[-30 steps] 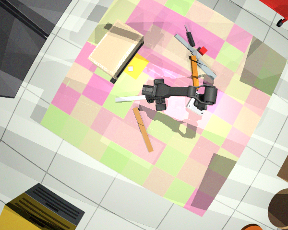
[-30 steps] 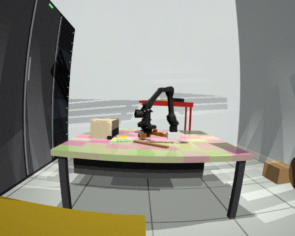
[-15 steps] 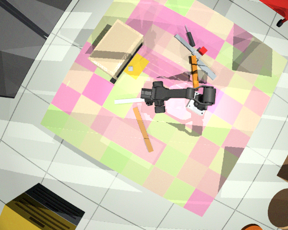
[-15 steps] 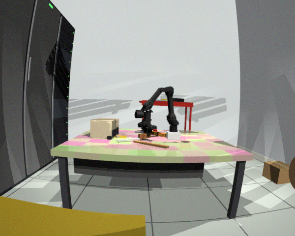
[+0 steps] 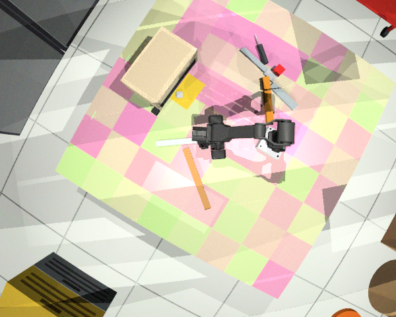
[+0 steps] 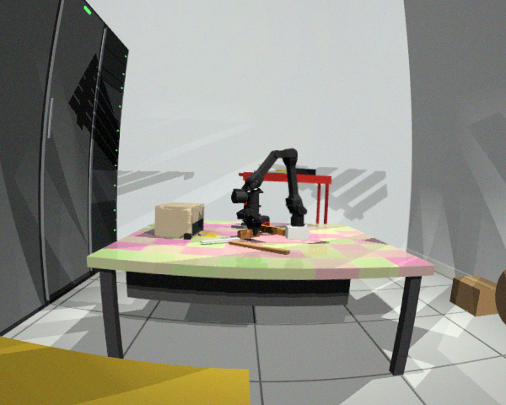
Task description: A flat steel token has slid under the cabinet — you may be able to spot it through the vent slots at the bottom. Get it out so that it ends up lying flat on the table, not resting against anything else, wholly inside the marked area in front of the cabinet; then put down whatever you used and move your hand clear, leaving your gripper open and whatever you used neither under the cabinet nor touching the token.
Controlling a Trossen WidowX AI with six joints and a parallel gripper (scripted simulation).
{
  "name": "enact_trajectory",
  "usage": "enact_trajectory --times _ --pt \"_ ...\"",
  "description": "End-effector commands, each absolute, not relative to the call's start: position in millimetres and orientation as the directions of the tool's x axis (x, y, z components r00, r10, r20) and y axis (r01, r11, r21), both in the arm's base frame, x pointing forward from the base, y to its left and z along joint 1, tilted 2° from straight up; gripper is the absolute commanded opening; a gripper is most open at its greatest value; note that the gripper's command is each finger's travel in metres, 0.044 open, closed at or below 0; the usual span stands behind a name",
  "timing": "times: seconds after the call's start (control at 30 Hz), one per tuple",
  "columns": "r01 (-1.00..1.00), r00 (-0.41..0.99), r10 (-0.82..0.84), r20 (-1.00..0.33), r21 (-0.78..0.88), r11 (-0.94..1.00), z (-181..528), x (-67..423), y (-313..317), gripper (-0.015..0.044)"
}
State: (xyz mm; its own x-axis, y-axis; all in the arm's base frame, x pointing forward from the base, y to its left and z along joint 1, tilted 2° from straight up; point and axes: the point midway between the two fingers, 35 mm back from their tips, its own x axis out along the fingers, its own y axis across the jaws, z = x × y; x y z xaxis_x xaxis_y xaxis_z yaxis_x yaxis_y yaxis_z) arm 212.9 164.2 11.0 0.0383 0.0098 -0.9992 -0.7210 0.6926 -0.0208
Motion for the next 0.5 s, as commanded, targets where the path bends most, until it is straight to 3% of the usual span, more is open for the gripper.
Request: enact_trajectory --times 0.0,0.47 --pt "-0.719 0.057 0.021 -0.998 -0.026 0.695 15.5 215.6 172.4 0.0" --pt "-0.719 0.056 0.023 -0.998 -0.024 0.695 15.7 211.0 188.1 0.0"
